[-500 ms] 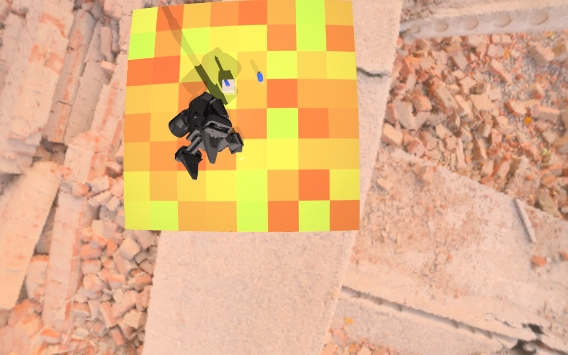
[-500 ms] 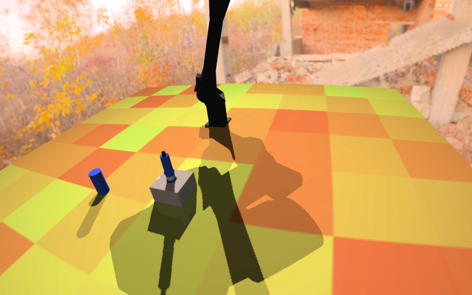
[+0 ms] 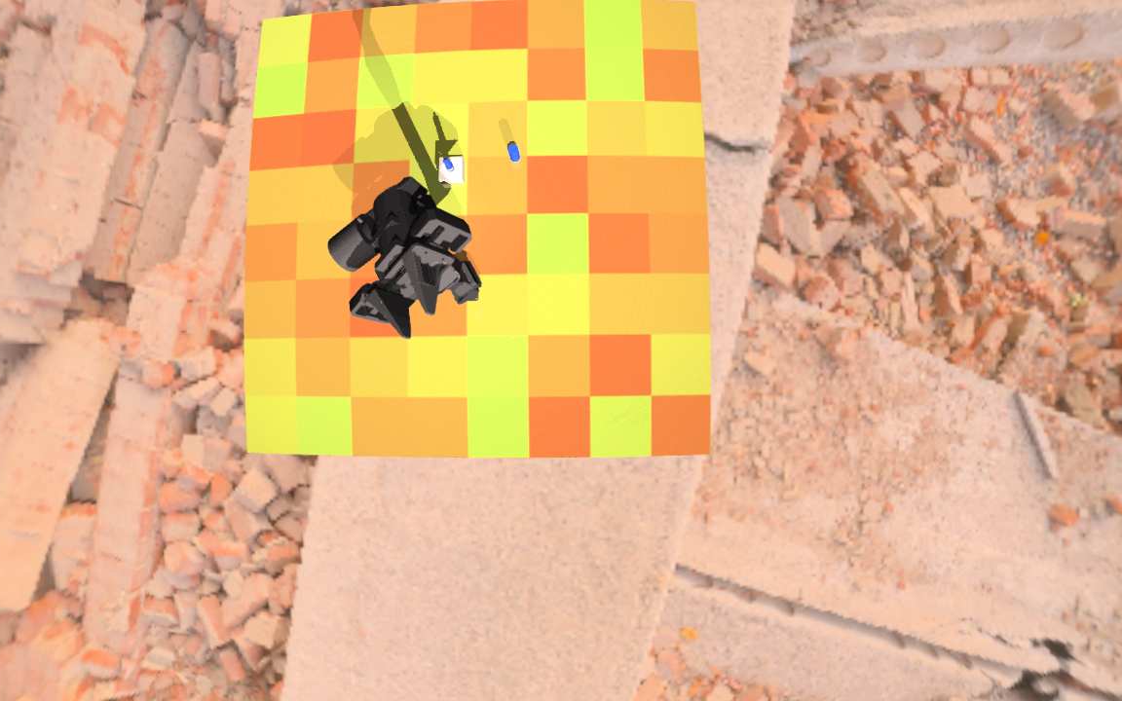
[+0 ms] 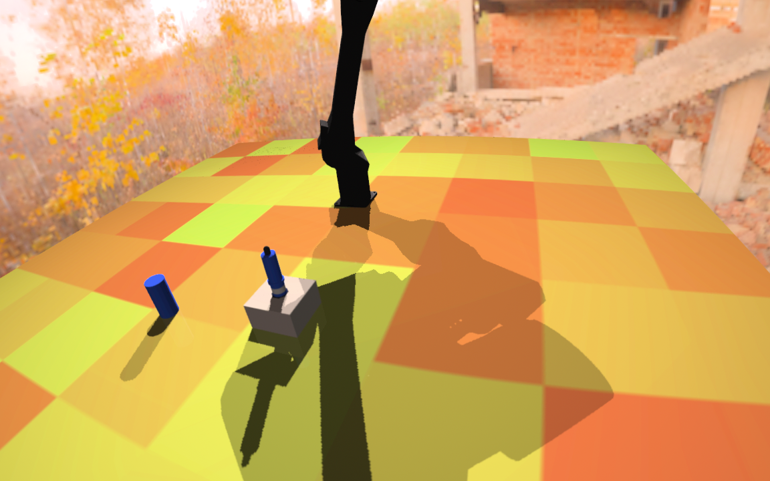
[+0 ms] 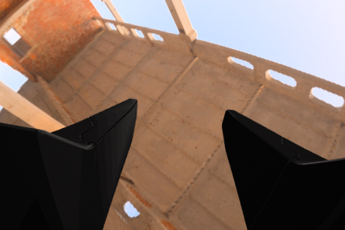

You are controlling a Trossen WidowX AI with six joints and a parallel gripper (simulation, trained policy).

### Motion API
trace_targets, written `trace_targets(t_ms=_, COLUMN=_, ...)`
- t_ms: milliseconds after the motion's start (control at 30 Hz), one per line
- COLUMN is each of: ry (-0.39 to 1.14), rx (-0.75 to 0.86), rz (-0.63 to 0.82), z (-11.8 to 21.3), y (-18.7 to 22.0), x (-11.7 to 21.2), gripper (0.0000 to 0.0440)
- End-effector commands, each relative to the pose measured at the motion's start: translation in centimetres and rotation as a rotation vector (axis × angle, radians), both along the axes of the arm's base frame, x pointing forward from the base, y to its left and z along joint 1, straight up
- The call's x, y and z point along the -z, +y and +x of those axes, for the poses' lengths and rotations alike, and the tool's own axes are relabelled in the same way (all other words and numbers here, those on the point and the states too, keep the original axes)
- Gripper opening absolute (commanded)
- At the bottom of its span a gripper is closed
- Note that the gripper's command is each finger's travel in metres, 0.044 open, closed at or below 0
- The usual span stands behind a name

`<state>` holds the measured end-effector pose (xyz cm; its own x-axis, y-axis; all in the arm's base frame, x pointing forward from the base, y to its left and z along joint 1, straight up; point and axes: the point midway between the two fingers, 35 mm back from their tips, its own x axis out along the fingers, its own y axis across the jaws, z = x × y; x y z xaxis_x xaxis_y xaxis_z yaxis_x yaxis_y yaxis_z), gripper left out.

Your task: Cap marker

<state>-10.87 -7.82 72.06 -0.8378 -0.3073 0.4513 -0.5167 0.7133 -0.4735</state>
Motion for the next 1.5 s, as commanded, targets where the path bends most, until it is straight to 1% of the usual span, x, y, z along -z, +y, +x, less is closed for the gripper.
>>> trace_targets(t_ms=0, ry=0.017, rx=-0.028, rz=0.012, z=0.2, y=-0.1, x=-0.4, gripper=0.0227)
trace_targets(t_ms=733, ry=0.138, rx=-0.224, rz=0.152, z=2.9, y=-3.3, x=-1.3, gripper=0.0274)
trace_targets(t_ms=1467, ry=0.262, rx=-0.431, rz=0.285, z=7.2, y=-6.7, x=-0.9, gripper=0.0292)
